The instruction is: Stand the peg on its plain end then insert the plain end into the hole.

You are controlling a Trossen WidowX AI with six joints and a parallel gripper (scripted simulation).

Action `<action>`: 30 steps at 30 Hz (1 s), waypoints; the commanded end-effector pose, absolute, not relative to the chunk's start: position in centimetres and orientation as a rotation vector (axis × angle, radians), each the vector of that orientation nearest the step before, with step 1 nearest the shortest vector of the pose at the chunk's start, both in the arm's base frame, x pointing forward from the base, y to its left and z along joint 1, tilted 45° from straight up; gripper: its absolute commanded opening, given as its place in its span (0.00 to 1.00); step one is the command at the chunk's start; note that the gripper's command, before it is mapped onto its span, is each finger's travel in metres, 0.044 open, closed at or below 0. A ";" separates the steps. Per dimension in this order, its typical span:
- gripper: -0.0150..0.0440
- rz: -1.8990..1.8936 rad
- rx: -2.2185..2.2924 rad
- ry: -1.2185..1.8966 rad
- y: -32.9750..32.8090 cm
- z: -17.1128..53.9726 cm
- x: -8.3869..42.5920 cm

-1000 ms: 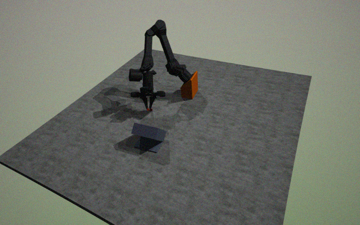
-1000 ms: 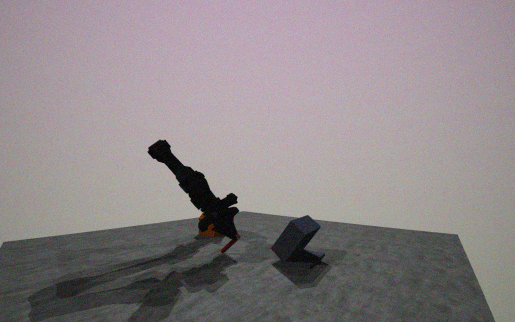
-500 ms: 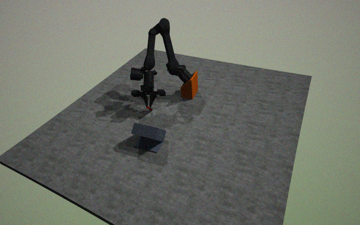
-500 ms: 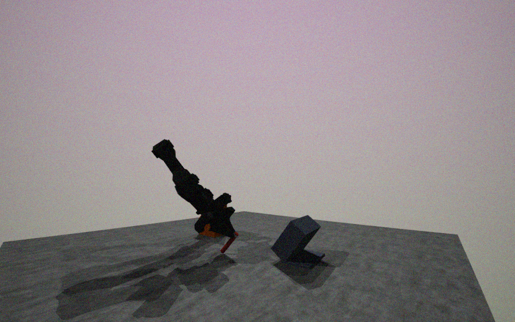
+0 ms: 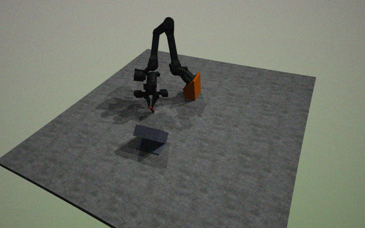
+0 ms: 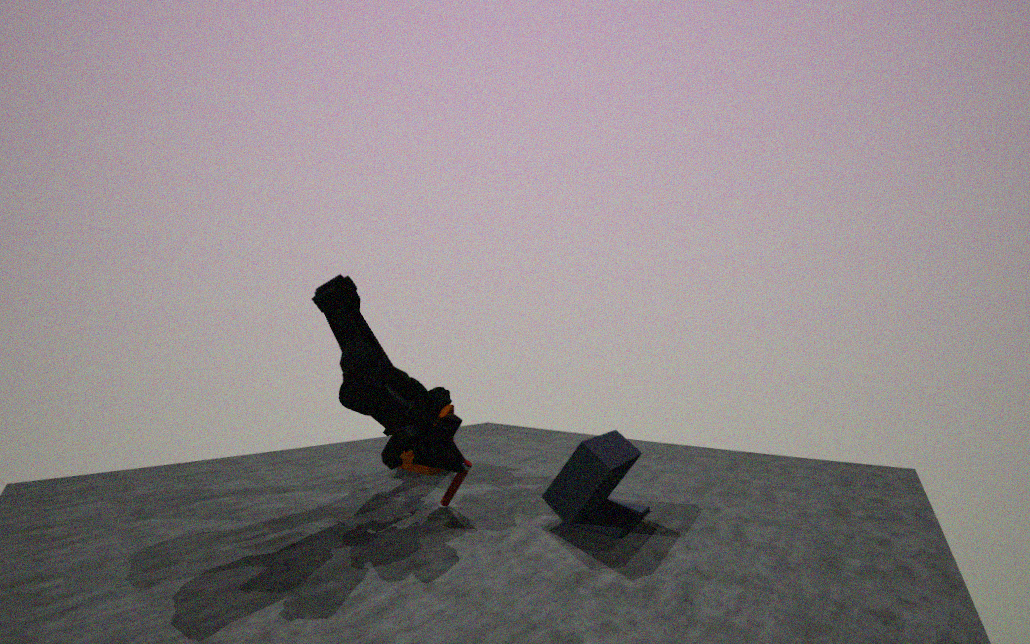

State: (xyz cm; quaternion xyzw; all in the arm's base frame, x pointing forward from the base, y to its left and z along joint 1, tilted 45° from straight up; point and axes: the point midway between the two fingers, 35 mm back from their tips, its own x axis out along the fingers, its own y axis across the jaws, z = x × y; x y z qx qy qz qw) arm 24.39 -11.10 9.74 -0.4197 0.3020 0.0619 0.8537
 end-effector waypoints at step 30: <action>0.34 0.260 -0.851 0.369 -11.7 9.9 22.2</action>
